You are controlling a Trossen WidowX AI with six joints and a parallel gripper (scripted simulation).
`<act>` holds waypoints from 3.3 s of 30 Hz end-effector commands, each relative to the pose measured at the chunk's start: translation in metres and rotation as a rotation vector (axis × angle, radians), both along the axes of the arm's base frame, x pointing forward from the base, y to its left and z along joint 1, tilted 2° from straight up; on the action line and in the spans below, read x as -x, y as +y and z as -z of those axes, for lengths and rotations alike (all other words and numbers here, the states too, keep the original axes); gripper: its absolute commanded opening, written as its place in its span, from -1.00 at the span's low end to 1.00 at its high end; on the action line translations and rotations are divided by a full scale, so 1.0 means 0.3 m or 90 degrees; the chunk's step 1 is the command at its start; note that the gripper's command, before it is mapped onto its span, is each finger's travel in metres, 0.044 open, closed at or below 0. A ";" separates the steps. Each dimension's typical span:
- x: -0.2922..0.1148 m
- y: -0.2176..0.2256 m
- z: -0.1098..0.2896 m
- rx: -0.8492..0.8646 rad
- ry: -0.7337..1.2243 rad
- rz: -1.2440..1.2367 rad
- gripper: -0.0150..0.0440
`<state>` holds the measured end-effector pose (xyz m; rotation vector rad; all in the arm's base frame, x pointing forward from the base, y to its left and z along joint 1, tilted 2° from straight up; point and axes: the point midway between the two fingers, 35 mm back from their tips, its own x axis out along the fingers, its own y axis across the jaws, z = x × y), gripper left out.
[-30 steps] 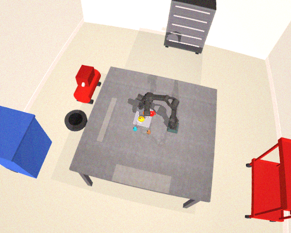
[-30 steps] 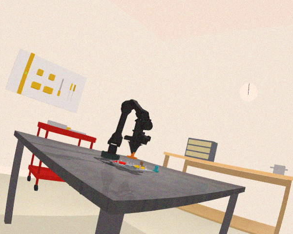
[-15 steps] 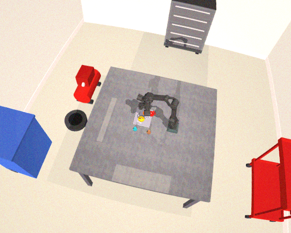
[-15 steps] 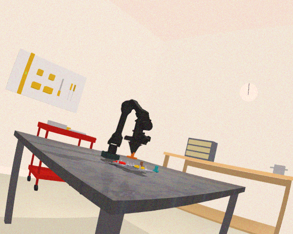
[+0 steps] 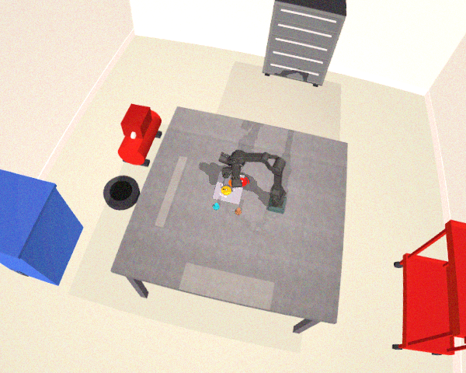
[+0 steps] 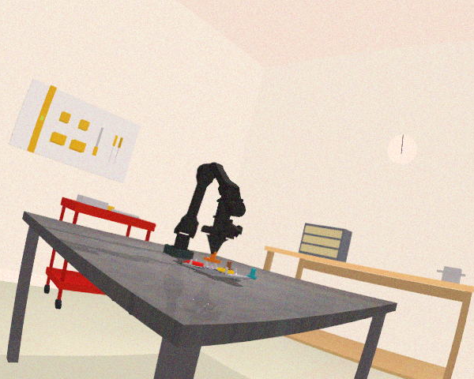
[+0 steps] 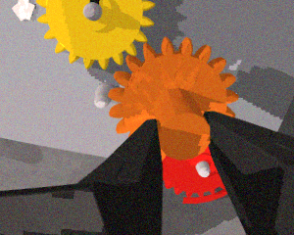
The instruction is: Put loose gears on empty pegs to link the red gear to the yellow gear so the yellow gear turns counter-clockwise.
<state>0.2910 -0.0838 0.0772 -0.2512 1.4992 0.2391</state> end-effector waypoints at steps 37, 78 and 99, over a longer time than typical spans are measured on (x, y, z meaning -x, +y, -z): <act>0.000 0.002 0.091 -0.001 0.002 0.002 -0.49; 0.028 0.006 -0.213 -0.005 0.001 0.070 1.00; 0.028 0.006 -0.213 -0.005 0.001 0.070 1.00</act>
